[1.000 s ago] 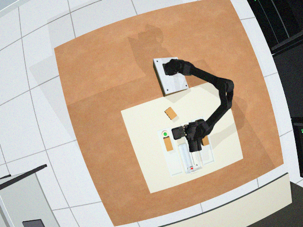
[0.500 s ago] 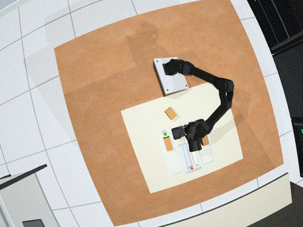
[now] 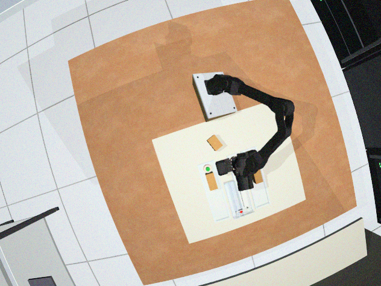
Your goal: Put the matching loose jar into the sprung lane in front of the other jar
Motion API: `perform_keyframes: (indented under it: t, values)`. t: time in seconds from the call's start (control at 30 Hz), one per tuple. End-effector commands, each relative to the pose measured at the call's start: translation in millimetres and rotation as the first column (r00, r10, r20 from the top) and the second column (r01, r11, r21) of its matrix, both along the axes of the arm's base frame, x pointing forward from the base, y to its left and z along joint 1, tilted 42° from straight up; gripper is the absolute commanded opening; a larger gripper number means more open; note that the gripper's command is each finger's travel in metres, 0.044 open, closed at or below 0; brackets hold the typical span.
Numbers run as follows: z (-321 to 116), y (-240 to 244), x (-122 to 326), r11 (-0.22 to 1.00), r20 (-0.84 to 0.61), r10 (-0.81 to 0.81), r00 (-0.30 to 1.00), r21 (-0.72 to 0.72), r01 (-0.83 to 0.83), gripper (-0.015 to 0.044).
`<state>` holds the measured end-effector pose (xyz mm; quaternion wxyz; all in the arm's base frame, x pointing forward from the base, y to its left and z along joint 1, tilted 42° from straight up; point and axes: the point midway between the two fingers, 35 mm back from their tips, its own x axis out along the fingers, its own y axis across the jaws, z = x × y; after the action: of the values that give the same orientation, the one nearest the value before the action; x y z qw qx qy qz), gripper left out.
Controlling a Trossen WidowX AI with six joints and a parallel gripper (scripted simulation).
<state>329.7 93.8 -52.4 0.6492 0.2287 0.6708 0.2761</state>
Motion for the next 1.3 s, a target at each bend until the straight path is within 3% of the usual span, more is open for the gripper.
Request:
perform_keyframes:
  t: [0.0,1.27]
  values:
    - [0.7,0.8,1.0,1.0,0.009,-0.001,1.0,0.005,0.001,0.0]
    - [-0.2,-0.5,-7.6,1.0,0.008,-0.001,1.0,0.005,0.001,0.0]
